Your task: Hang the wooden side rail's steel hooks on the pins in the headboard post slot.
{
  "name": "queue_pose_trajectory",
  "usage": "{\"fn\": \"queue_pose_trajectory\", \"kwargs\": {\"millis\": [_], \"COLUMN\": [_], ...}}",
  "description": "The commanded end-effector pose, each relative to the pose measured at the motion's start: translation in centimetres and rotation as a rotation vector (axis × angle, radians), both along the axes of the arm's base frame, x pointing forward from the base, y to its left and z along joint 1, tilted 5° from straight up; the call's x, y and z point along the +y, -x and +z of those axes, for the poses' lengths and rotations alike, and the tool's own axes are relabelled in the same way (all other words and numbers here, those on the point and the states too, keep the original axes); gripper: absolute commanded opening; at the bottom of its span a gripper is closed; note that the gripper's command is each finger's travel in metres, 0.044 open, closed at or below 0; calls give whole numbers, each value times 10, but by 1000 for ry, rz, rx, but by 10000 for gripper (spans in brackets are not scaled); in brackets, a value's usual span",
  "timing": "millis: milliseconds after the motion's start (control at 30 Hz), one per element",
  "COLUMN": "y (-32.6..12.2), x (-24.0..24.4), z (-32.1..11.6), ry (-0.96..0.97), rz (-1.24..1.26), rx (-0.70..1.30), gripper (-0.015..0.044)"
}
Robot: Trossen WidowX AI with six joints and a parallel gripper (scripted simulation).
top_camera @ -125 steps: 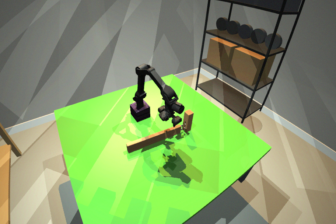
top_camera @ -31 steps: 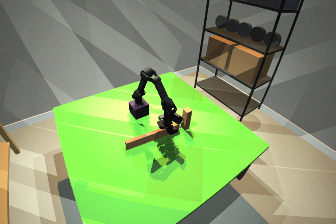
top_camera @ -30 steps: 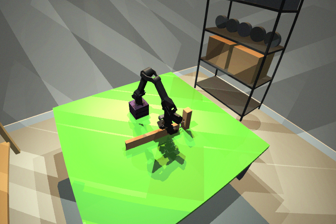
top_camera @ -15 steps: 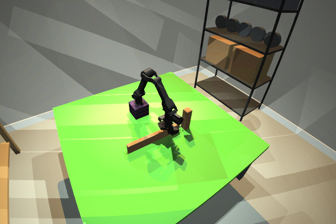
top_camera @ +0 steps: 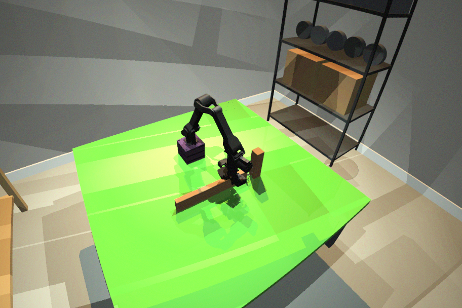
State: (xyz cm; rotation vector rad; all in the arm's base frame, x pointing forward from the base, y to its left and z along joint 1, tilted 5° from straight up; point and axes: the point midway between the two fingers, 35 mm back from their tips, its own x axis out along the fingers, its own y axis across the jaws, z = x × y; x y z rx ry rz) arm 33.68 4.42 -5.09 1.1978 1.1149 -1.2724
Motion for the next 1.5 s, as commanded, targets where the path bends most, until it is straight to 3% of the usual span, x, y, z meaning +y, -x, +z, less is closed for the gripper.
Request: {"fn": "queue_pose_trajectory", "kwargs": {"millis": [0, 1467], "y": [-5, -6], "x": [0, 0], "z": [1, 4], "ry": [2, 2], "rz": [8, 8], "rx": [-10, -10], "gripper": [0, 0]}}
